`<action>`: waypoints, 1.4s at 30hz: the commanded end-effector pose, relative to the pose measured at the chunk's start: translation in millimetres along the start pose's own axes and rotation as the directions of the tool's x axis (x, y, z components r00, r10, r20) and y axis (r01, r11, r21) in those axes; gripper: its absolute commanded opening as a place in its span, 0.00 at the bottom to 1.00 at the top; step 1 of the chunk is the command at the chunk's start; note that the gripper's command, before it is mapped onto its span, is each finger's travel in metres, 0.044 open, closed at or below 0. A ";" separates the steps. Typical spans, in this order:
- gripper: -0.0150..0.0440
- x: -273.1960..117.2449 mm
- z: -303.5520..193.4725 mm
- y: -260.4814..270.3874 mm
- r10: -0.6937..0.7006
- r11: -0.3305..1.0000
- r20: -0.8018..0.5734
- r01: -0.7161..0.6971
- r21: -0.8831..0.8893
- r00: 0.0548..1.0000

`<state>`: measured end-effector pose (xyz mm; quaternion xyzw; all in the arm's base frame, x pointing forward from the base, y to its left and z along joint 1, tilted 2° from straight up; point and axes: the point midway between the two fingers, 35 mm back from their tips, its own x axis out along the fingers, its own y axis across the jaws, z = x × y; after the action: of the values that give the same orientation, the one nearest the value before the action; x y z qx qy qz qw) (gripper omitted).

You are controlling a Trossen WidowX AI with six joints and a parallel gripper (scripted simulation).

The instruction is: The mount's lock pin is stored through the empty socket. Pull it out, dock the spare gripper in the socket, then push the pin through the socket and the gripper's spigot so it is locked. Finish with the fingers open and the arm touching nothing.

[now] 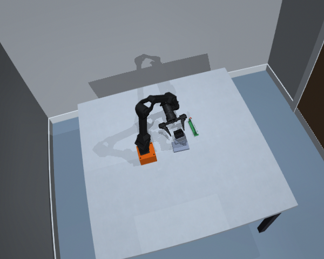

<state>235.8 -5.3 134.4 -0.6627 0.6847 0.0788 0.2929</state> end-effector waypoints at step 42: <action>0.60 -107.7 -6.1 9.7 -0.253 0.966 0.373 0.251 0.054 0.893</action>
<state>230.0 51.7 186.9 -0.7115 0.5644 0.1384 0.3950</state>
